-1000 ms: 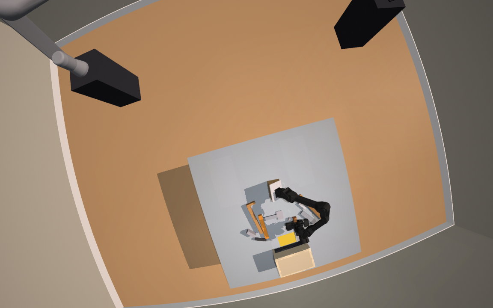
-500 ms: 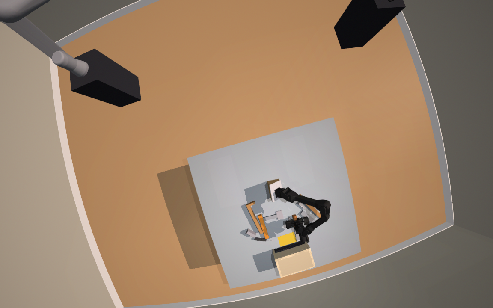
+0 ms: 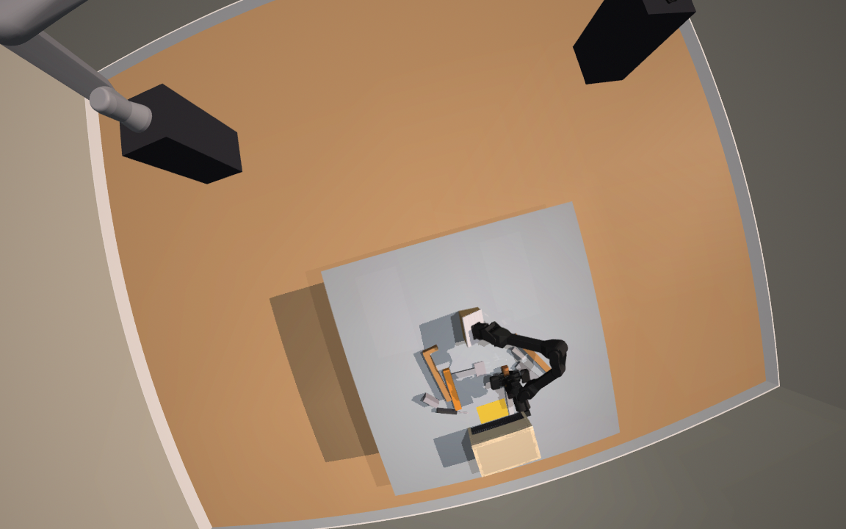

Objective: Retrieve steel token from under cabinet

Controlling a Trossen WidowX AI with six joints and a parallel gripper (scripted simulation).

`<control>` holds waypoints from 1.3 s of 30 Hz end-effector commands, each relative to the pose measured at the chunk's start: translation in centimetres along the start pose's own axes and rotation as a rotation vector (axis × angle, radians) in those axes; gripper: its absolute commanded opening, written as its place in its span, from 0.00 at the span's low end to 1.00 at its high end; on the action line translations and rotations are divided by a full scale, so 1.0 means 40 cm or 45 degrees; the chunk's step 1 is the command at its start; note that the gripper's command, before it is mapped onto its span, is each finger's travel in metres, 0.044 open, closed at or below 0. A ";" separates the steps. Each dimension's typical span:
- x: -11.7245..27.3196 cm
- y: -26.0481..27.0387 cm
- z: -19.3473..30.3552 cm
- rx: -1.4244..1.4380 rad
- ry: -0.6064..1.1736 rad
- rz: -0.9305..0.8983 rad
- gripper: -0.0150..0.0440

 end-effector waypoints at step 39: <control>-0.002 0.017 0.129 -0.014 0.008 0.001 0.25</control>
Point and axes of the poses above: the point midway between the two fingers, 35 mm back from their tips, its own x axis back along the fingers, its own y axis across the jaws, z = x × y, the point moved 9 cm from there along x, back along the fingers, and after that the axes turned 3 degrees about x, right-handed, at the moved point
